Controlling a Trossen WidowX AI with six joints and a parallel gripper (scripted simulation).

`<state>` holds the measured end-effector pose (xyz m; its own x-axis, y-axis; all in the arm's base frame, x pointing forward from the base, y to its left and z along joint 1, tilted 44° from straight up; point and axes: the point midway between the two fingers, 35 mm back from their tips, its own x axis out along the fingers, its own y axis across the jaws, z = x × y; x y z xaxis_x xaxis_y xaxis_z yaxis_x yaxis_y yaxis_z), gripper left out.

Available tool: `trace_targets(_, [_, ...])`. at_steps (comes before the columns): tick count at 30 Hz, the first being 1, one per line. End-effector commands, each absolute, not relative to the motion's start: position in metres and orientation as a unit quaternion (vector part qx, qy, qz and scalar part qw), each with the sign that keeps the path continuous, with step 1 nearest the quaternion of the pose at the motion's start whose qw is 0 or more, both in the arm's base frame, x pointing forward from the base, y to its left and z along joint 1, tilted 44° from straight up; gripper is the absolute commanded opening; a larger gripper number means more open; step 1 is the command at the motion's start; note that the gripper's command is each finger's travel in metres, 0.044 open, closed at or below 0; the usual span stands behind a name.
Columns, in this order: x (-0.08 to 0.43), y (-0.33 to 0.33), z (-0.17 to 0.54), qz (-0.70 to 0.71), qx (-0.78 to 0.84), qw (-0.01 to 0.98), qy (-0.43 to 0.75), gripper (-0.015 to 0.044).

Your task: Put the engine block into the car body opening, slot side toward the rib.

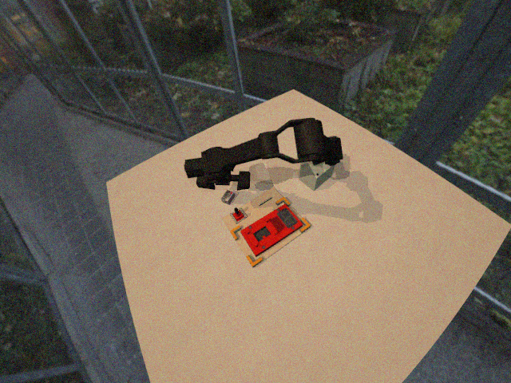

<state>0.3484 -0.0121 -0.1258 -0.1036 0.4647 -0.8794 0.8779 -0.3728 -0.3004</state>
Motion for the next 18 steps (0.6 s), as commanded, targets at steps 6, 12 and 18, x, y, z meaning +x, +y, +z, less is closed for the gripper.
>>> trace_targets(6, [0.355,-0.022,-0.111,-0.564,0.657,0.064,0.497,0.044])
trace_targets(12, [0.359,-0.03,-0.1,-0.587,0.656,-0.03,0.473,0.044])
trace_targets(18, [0.359,-0.032,-0.099,-0.589,0.656,-0.04,0.47,0.044])
